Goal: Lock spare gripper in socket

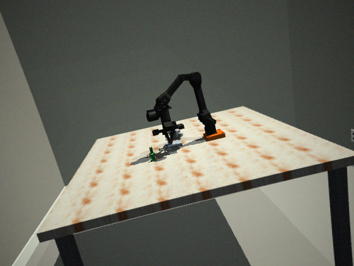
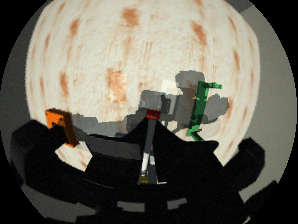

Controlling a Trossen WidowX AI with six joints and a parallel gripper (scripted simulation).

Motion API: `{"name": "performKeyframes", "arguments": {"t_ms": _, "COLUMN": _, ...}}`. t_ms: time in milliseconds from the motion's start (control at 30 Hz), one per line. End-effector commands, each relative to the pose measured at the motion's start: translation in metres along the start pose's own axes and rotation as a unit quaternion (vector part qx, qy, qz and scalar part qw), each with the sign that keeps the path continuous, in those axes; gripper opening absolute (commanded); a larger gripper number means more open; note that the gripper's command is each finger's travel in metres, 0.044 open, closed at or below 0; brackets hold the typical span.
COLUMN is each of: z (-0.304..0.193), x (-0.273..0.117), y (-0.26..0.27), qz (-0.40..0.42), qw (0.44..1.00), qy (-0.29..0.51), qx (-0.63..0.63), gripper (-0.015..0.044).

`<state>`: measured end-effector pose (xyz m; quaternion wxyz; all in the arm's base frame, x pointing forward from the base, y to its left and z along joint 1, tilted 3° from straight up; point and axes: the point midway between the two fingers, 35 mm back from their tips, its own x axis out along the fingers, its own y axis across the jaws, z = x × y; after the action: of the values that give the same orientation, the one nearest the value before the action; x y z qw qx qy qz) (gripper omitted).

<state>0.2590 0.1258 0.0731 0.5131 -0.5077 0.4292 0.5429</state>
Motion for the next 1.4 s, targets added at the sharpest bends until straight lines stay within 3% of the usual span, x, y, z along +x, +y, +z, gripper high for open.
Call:
{"name": "performKeyframes", "arguments": {"t_ms": 0, "z": 0.004, "x": -0.002, "y": -0.001, "qz": 0.000, "qw": 1.000, "qy": -0.004, "qx": 0.000, "gripper": 0.0000}}
{"name": "performKeyframes", "arguments": {"t_ms": 1367, "z": 0.033, "x": 0.000, "y": -0.002, "qz": 0.007, "qw": 1.000, "qy": -0.001, "qx": 0.001, "gripper": 0.0000}}
